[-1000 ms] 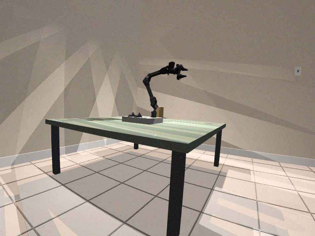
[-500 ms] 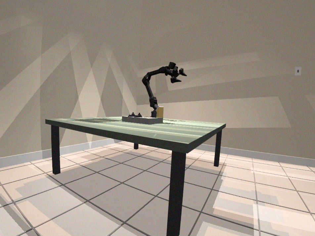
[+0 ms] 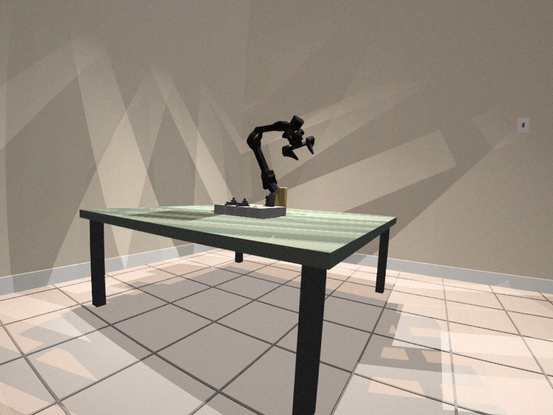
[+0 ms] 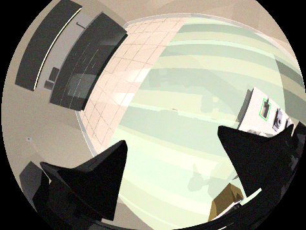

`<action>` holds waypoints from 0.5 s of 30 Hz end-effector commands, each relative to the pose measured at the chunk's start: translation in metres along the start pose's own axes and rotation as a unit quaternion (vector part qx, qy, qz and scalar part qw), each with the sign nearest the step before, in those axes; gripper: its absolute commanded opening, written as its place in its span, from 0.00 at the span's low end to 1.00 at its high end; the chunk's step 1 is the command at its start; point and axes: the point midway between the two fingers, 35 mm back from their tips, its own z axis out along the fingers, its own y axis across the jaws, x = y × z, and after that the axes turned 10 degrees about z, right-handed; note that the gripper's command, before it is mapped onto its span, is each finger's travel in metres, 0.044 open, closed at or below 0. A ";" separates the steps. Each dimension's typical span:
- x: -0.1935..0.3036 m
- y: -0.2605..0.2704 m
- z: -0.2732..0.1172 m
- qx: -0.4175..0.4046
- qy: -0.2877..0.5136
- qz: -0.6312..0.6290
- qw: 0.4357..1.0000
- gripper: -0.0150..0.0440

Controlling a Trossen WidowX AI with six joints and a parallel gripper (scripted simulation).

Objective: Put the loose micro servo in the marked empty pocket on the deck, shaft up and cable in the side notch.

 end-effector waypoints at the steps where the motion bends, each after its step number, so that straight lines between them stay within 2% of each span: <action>1: 0.001 -0.045 0.019 0.063 0.034 -0.020 0.997 1.00; 15: 0.030 -0.172 0.041 0.198 0.182 -0.096 0.958 1.00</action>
